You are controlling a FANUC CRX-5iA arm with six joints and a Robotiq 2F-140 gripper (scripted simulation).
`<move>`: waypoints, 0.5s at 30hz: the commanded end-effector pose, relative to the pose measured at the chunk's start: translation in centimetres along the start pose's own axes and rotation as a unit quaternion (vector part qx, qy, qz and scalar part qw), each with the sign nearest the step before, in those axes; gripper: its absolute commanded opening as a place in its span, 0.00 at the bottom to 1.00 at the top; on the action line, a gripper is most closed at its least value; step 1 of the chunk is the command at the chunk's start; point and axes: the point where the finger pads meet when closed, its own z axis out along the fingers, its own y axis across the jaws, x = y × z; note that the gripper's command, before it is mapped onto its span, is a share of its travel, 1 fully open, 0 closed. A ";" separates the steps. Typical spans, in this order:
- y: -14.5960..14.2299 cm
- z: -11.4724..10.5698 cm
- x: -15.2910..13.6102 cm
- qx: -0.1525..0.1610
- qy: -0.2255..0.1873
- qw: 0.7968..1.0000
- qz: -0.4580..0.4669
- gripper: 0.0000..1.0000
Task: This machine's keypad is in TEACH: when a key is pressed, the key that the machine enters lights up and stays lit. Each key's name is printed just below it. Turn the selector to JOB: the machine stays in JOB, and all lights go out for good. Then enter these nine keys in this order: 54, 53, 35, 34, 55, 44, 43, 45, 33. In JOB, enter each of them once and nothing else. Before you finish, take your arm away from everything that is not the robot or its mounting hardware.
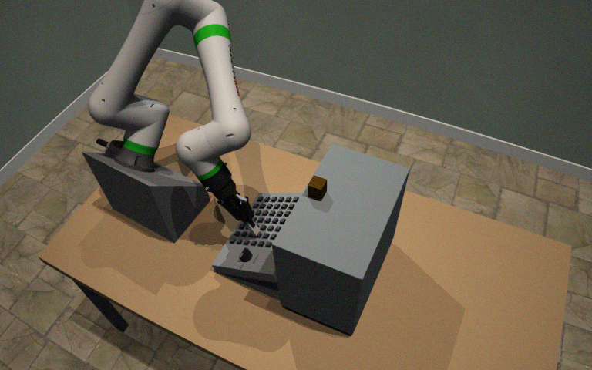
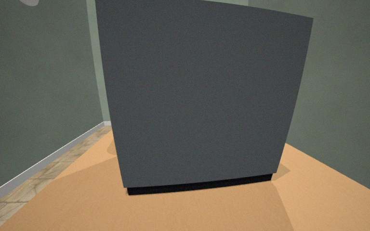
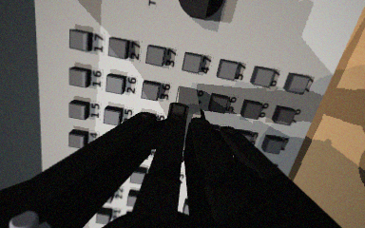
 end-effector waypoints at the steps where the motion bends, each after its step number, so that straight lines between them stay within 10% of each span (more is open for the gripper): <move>1: 0.0 0.0 0.0 0.000 0.000 1.000 0.000 0.00; 15: 0.0 0.4 0.0 0.000 0.000 1.000 0.000 0.00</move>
